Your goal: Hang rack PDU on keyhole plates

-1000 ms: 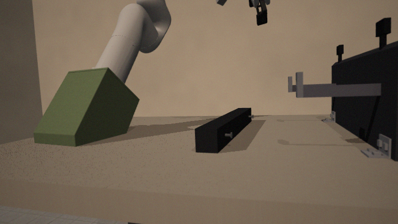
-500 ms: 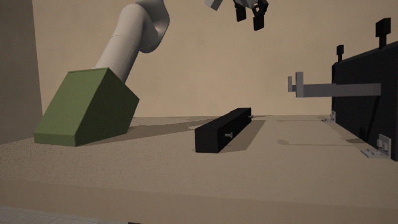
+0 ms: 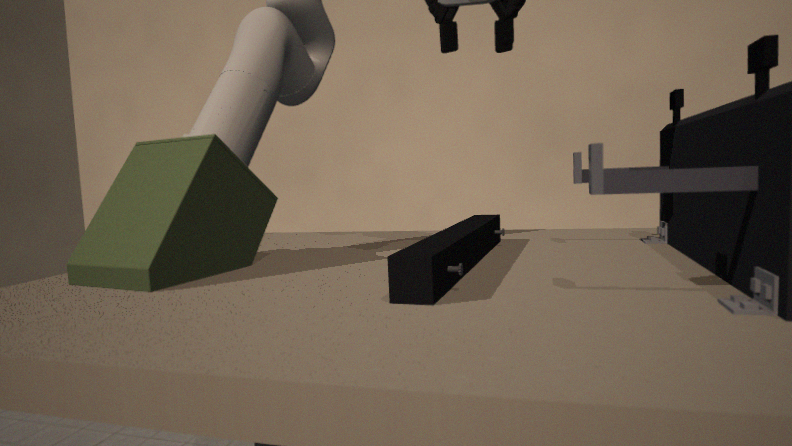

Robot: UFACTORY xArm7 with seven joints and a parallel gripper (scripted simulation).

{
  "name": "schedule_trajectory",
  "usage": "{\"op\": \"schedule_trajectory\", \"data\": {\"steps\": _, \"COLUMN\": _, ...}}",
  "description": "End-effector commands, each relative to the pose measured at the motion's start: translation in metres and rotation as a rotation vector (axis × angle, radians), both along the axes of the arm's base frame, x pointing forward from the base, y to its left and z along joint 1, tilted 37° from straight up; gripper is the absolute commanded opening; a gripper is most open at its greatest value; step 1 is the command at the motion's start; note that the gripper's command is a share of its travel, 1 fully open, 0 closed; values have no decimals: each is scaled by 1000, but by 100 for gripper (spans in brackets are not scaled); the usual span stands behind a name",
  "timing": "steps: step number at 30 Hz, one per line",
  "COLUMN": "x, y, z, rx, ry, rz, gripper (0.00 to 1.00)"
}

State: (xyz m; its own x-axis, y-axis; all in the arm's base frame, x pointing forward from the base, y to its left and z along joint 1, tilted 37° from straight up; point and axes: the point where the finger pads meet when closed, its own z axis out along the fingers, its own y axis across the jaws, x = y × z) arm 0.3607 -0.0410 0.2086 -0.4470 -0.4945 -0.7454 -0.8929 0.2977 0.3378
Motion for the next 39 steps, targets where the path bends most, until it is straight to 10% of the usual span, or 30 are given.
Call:
{"op": "schedule_trajectory", "data": {"steps": 1, "x": -6, "y": -24, "z": -20, "rx": -142, "ry": -152, "rz": 81, "gripper": 100}}
{"op": "schedule_trajectory", "data": {"steps": 13, "x": -15, "y": -64, "z": -43, "rx": -343, "ry": -336, "rz": 273, "gripper": 100}}
{"op": "schedule_trajectory", "data": {"steps": 39, "x": -15, "y": -64, "z": -43, "rx": -346, "ry": -338, "rz": 276, "gripper": 97}}
